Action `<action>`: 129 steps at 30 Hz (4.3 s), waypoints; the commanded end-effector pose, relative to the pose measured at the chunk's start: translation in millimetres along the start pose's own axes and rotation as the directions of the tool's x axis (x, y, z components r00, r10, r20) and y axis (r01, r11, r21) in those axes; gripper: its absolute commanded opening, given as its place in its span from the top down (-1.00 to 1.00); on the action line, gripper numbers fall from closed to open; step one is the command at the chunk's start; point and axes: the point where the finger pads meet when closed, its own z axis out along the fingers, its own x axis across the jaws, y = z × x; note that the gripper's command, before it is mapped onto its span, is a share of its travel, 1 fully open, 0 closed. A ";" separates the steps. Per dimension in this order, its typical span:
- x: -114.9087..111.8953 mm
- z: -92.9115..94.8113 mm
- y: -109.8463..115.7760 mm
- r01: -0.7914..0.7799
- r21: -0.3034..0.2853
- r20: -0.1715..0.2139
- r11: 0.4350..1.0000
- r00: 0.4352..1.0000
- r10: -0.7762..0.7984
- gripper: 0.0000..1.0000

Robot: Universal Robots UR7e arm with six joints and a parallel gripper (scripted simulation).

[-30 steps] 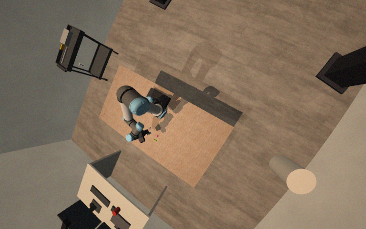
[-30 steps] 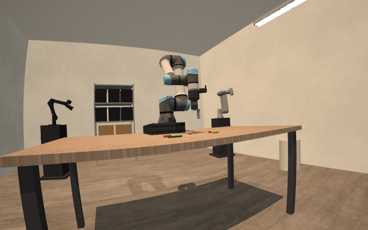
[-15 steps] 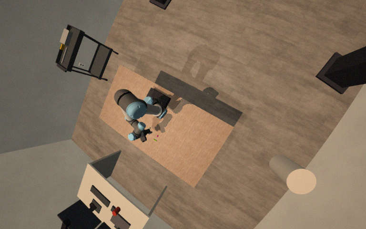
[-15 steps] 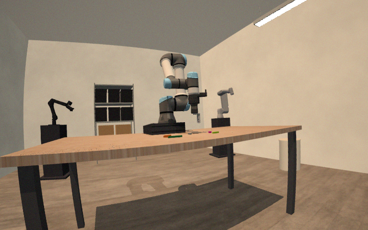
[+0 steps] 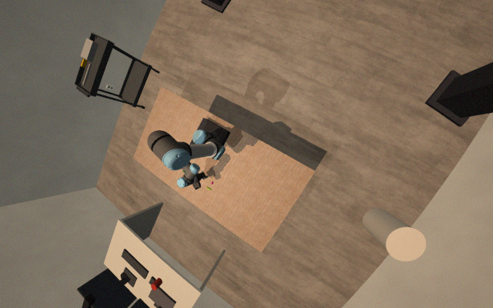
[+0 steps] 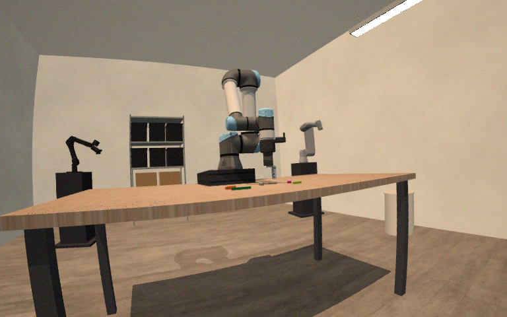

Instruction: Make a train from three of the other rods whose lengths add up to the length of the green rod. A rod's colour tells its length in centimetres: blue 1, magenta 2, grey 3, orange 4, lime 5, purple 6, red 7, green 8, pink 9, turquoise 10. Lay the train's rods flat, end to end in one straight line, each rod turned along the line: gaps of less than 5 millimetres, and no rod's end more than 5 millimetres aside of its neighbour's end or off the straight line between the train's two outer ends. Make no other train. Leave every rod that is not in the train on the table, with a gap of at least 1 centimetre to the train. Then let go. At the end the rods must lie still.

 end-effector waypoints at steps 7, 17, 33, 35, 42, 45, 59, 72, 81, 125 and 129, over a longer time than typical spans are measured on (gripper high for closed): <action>5.2 13.5 -3.0 0.001 0.006 -0.015 1.000 1.000 -0.001 0.52; 5.8 13.0 -3.1 0.001 0.006 -0.017 1.000 1.000 -0.001 0.52; 5.7 12.9 -3.1 0.001 0.006 -0.017 1.000 1.000 -0.001 0.52; 5.7 12.9 -3.1 0.001 0.006 -0.017 1.000 1.000 -0.001 0.52; 5.7 12.9 -3.1 0.001 0.006 -0.017 1.000 1.000 -0.001 0.52; 5.5 12.9 -3.0 0.001 0.006 -0.017 1.000 1.000 -0.001 0.52; 4.9 12.8 -2.7 0.002 0.006 -0.017 1.000 1.000 -0.002 0.52; 5.1 12.7 -2.8 0.002 0.006 -0.017 1.000 1.000 -0.002 0.52; 4.8 13.6 -2.7 0.002 0.006 -0.016 1.000 1.000 -0.002 0.52; 5.2 24.6 -2.8 0.002 0.006 -0.016 1.000 1.000 -0.002 0.52; 5.2 24.6 -2.8 0.002 0.006 -0.016 1.000 1.000 -0.002 0.52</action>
